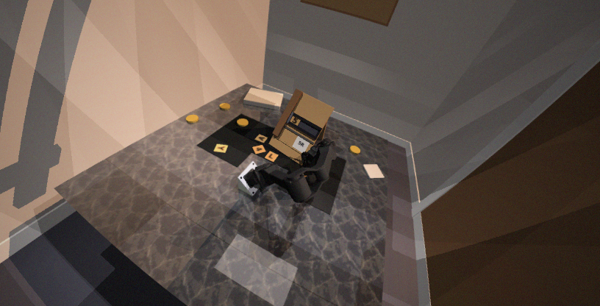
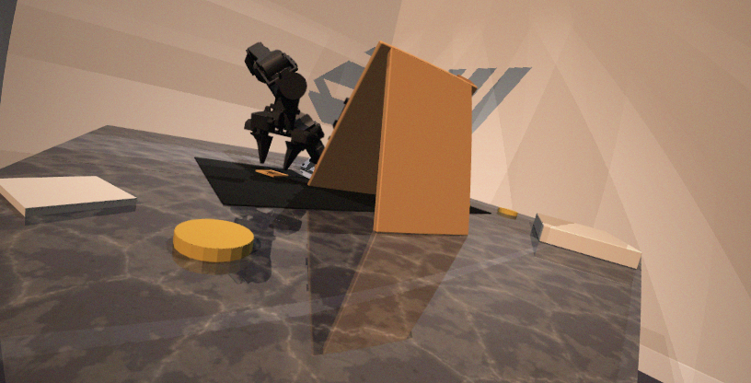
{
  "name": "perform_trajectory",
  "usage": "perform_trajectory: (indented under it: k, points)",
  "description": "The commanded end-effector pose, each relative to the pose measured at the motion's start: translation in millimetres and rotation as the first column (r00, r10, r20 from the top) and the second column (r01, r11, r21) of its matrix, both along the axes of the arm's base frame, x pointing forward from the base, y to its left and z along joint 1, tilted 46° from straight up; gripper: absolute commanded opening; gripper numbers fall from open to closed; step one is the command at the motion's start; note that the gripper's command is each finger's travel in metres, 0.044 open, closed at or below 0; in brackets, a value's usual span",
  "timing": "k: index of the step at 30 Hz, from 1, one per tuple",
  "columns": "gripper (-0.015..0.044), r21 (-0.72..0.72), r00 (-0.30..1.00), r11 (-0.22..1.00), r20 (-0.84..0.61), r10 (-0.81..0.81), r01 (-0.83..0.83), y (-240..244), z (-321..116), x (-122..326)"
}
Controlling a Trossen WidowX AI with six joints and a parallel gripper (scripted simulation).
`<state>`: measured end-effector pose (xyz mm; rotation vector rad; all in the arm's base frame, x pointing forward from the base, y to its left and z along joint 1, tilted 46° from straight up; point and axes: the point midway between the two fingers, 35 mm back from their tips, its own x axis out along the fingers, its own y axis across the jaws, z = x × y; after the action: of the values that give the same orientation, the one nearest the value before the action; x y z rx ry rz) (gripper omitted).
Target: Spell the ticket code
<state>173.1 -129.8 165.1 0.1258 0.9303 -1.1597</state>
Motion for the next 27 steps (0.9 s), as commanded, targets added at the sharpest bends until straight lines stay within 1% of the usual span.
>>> perform_trajectory:
  k: [1, 9, 23, 27]
  points:
    - [0.0340, 0.005, 1.000, 1.000, -0.004, 0.001, -0.001, -3.2, -4.6, -0.2]
    - [0.0340, 0.003, 1.000, 1.000, -0.004, 0.001, -0.001, -12.0, -12.5, 0.5]
    - [0.0340, 0.003, 1.000, 1.000, -0.004, 0.001, -0.001, -12.2, -12.7, 0.5]
    - [0.0313, 0.003, 1.000, 1.000, -0.004, 0.001, -0.001, -12.2, -12.7, 0.5]
